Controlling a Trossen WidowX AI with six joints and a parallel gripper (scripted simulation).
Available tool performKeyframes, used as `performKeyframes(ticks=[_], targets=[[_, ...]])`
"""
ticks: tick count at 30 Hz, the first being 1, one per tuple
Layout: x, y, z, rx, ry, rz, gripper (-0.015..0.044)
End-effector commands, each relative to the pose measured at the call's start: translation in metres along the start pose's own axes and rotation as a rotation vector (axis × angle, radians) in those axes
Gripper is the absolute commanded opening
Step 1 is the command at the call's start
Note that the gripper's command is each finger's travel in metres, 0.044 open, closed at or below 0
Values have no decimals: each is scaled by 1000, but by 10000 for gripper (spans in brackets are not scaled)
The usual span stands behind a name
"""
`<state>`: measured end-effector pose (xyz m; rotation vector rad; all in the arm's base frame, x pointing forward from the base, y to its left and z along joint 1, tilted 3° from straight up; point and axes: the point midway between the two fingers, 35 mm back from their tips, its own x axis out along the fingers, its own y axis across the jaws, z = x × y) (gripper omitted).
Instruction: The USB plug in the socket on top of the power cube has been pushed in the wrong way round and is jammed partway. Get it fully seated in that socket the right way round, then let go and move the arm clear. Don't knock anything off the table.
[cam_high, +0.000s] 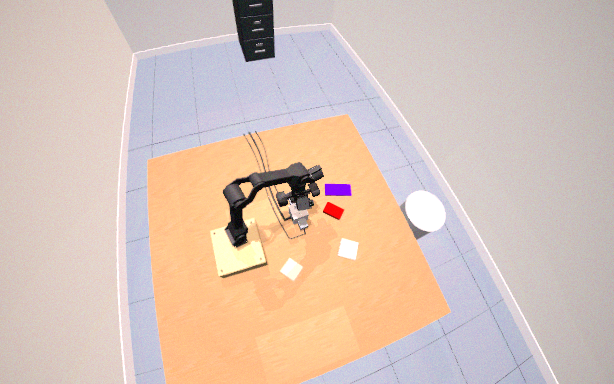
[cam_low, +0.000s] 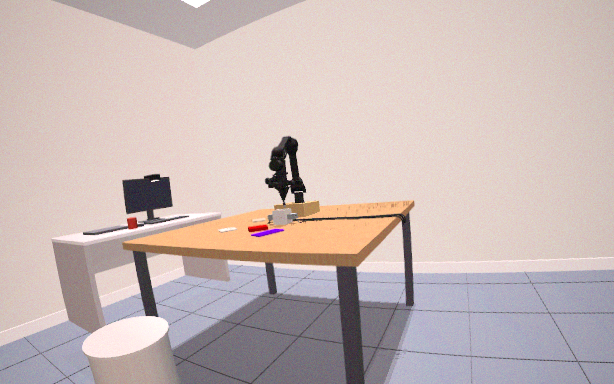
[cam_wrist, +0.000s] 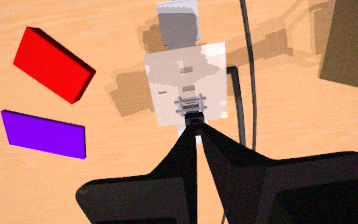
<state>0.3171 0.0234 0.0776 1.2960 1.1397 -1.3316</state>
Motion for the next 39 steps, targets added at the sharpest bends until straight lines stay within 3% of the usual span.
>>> performKeyframes(ticks=[1,39], targets=[[1,0,1,-6,-5,1,0],[5,0,2,-28,-16,2,0]])
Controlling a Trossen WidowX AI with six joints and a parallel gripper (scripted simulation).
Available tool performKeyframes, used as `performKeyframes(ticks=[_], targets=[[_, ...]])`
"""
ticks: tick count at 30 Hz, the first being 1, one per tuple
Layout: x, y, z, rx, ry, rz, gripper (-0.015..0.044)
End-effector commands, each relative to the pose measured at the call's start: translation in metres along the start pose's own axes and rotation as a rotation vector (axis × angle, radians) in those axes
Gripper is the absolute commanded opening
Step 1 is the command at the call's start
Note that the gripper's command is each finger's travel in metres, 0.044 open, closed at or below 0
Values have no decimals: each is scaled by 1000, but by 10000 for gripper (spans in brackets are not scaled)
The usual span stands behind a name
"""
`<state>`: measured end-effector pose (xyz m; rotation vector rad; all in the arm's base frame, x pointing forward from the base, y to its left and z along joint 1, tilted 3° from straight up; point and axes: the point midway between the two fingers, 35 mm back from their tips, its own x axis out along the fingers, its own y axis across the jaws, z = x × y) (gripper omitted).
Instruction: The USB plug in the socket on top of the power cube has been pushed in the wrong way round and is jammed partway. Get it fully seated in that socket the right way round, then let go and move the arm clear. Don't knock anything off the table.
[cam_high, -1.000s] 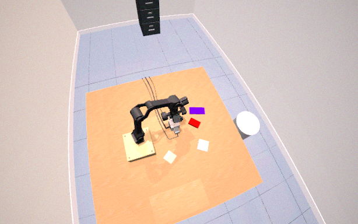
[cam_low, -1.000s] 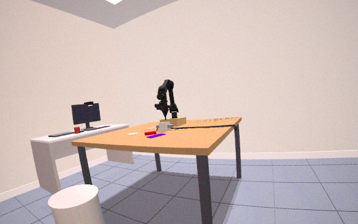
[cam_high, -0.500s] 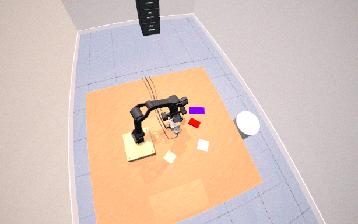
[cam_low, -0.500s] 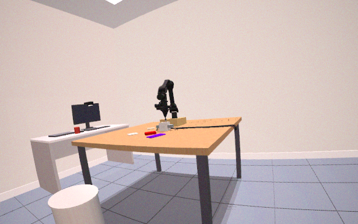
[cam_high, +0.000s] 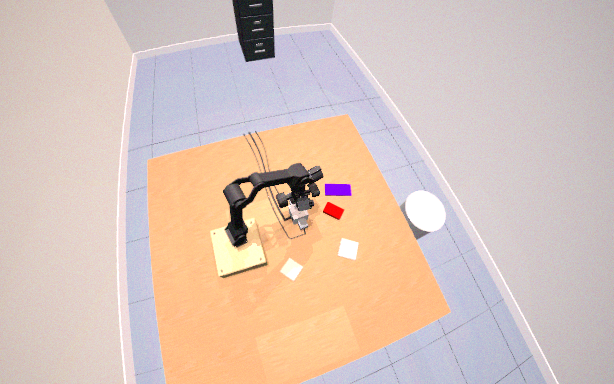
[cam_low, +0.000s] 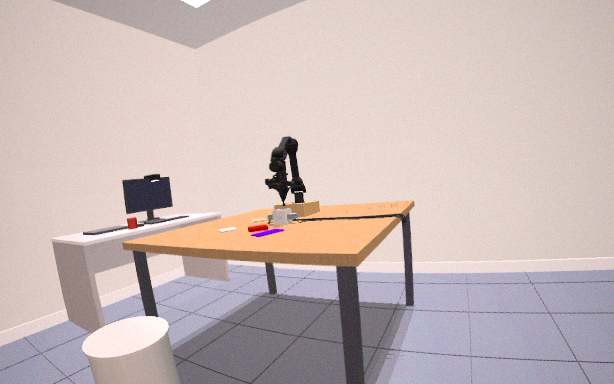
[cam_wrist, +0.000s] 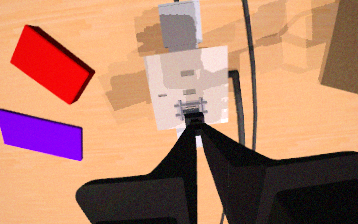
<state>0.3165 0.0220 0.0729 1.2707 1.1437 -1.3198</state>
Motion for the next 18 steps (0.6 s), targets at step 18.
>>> performKeyframes(ticks=[18], targets=[[3,0,1,-5,-5,1,0]])
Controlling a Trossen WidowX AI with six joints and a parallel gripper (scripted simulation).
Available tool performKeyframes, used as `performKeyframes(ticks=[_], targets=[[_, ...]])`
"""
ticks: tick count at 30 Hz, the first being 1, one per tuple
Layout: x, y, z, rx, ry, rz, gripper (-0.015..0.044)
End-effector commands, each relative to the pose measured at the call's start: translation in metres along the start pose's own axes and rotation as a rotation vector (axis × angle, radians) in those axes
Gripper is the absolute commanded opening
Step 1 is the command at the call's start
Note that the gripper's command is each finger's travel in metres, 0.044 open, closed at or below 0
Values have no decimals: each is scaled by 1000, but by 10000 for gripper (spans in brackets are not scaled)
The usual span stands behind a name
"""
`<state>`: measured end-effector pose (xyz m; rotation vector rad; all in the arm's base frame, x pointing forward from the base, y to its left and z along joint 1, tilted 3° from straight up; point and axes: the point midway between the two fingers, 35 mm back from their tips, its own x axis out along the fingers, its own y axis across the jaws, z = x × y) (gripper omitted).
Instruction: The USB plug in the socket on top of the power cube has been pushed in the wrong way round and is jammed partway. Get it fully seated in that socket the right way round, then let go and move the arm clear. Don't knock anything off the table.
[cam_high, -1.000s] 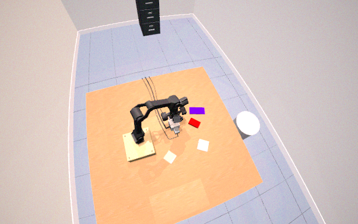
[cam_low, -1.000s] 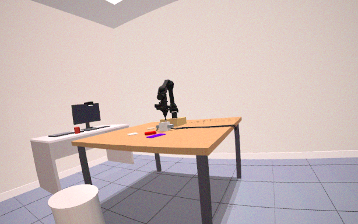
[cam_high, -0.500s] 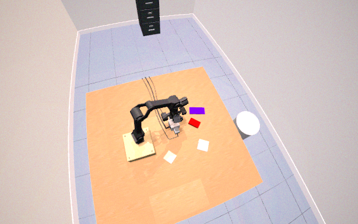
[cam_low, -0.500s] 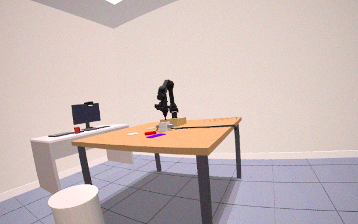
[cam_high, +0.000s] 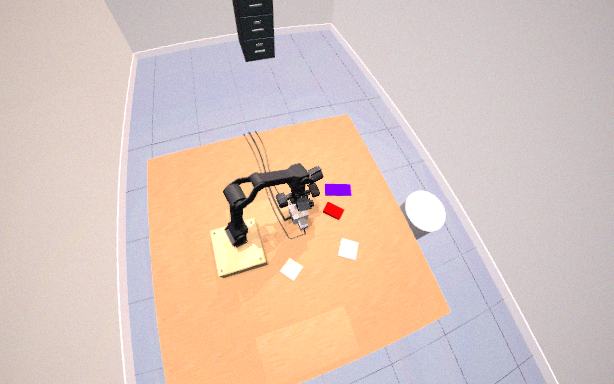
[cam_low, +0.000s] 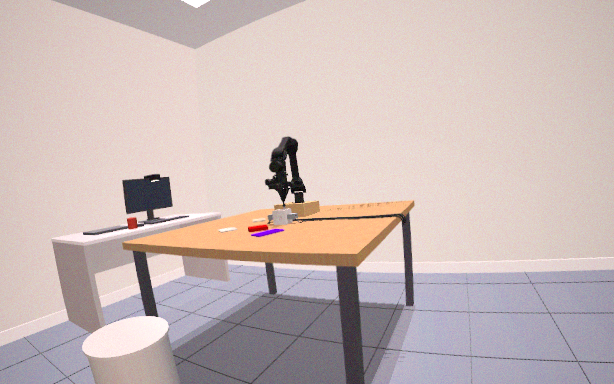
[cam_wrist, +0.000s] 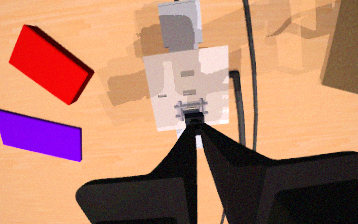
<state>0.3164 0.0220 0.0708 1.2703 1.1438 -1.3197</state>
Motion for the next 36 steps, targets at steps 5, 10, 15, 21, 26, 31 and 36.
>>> performKeyframes(ticks=[5,10,15,21,26,31,36], targets=[[1,0,1,-4,-4,1,0],[2,0,1,-4,-4,1,0],[3,0,1,-4,-4,1,0],[3,0,0,-4,-4,1,0],[4,0,0,-4,-4,1,0],[4,0,0,-4,-4,1,0],[5,0,0,-4,-4,1,0]])
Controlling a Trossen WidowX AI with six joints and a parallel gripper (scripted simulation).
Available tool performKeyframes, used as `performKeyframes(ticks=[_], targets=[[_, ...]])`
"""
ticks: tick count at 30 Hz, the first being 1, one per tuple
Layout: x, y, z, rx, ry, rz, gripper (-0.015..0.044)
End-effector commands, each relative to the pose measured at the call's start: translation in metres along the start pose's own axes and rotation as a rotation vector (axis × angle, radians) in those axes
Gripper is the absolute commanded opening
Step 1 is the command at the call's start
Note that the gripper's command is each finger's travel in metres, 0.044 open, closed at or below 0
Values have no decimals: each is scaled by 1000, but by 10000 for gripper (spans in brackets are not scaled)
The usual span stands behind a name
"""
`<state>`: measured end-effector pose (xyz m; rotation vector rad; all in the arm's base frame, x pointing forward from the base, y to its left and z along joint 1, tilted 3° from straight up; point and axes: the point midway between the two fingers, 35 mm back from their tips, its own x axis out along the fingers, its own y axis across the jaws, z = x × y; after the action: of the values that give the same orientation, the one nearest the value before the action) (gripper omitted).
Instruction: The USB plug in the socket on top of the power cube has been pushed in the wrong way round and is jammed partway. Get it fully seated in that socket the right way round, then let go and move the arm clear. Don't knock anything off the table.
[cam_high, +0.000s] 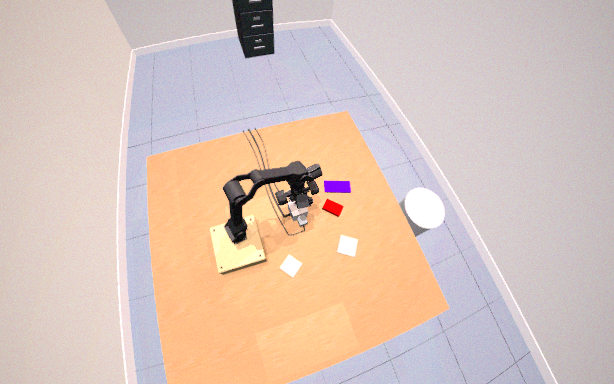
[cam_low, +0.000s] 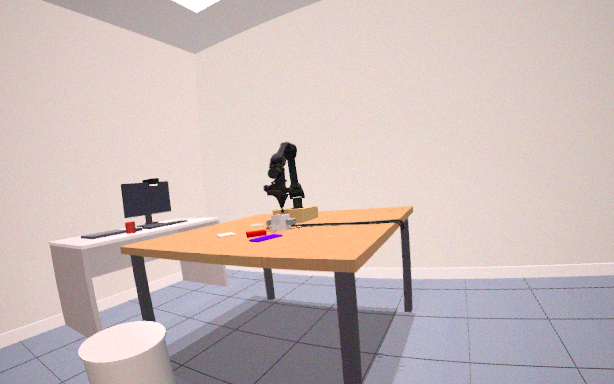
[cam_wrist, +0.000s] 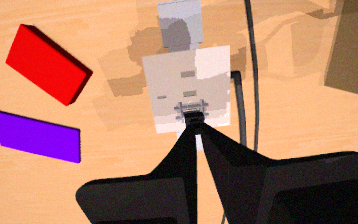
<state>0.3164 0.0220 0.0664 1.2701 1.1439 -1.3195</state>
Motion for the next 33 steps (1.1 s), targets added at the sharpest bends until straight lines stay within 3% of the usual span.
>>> performKeyframes(ticks=[1,33], targets=[[1,0,1,-4,-4,1,0],[5,0,0,-4,-4,1,0]])
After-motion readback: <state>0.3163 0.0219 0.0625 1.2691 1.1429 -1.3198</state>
